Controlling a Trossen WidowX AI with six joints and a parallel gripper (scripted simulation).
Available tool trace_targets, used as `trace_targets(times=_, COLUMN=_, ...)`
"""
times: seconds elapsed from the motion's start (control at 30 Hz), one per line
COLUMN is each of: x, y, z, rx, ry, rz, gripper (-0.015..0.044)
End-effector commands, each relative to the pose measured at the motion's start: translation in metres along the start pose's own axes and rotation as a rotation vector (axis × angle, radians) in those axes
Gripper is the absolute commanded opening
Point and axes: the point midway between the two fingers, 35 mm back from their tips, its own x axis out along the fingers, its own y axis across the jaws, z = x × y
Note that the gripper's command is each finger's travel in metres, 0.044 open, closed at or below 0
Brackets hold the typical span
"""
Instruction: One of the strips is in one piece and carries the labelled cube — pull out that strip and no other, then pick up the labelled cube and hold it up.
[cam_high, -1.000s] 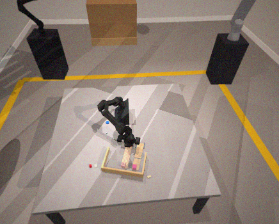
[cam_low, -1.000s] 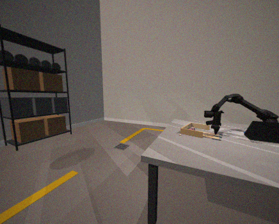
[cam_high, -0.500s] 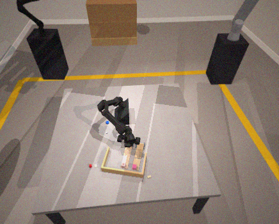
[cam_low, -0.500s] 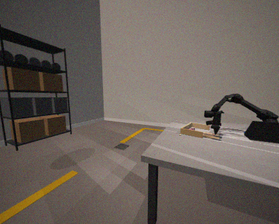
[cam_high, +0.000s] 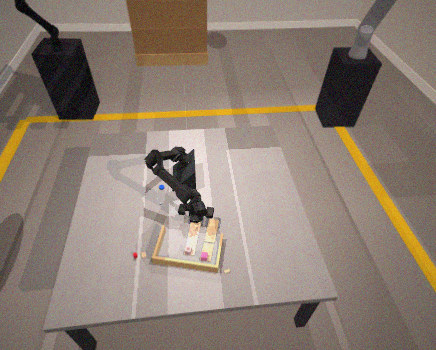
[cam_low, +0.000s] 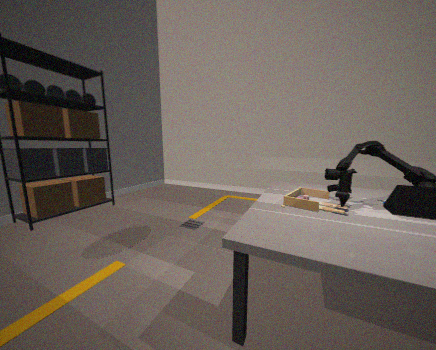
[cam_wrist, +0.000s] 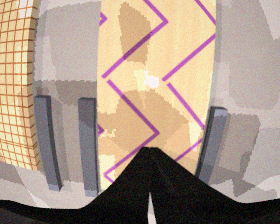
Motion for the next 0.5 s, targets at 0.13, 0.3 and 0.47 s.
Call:
trace_targets(times=0.13, x=0.003, y=0.000, z=-0.016, rx=0.001, ry=0.012, rz=-0.004, gripper=0.0000)
trace_targets(times=0.3, x=0.004, y=0.000, z=-0.024, rx=0.000, ry=0.013, rz=-0.004, gripper=0.0000)
trace_targets(times=0.47, x=0.004, y=0.000, z=-0.032, rx=0.000, ry=0.013, rz=-0.004, gripper=0.0000)
